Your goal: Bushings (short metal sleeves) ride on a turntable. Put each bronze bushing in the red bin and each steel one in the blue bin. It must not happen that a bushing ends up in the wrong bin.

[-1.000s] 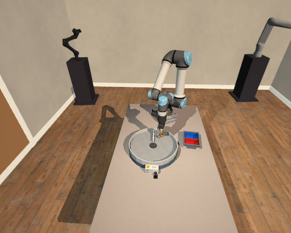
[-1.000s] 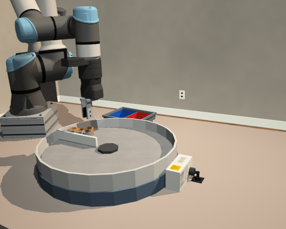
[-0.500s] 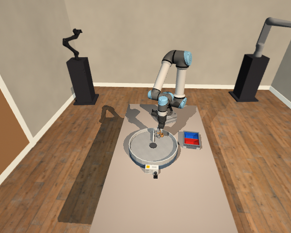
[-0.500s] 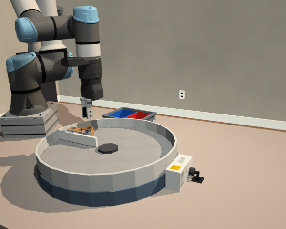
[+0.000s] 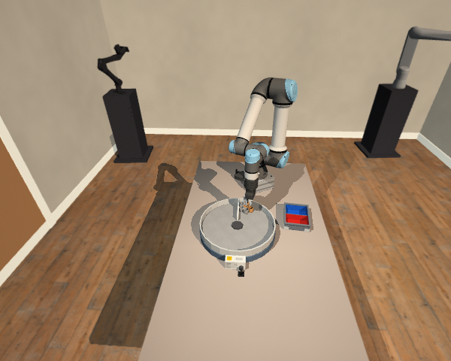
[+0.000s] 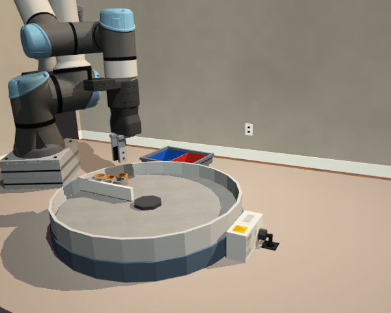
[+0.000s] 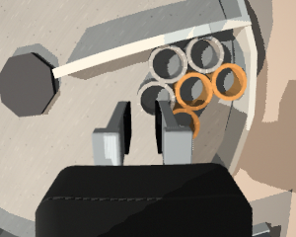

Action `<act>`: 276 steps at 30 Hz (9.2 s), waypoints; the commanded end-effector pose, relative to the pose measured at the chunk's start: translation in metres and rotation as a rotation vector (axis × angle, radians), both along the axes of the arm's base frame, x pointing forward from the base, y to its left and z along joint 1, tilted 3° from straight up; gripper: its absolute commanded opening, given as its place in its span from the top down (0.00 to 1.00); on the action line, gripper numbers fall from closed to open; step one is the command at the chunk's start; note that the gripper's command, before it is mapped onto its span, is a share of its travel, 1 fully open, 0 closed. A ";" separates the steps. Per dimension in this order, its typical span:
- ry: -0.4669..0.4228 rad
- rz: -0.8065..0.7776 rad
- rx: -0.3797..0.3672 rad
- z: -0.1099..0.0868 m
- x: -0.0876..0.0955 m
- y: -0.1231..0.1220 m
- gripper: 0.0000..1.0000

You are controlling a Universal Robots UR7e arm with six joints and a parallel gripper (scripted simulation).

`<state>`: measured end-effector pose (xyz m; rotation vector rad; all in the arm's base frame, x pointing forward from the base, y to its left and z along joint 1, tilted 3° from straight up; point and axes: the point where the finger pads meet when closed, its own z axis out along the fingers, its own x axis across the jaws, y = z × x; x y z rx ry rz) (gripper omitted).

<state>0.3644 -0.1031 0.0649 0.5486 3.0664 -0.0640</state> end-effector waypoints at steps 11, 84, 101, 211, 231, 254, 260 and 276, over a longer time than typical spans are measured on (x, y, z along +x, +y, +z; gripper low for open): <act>-0.001 0.000 -0.001 0.000 0.000 0.000 0.58; -0.002 0.000 -0.001 -0.045 0.001 -0.003 0.60; -0.002 0.000 -0.001 -0.055 0.001 -0.004 0.60; -0.002 0.000 -0.001 -0.066 0.002 -0.004 1.00; -0.002 0.000 -0.001 -0.060 0.002 -0.004 1.00; -0.002 0.000 -0.001 -0.054 0.001 -0.004 1.00; -0.002 0.000 -0.001 -0.052 0.001 -0.003 1.00; -0.002 0.000 -0.001 -0.048 0.001 -0.003 1.00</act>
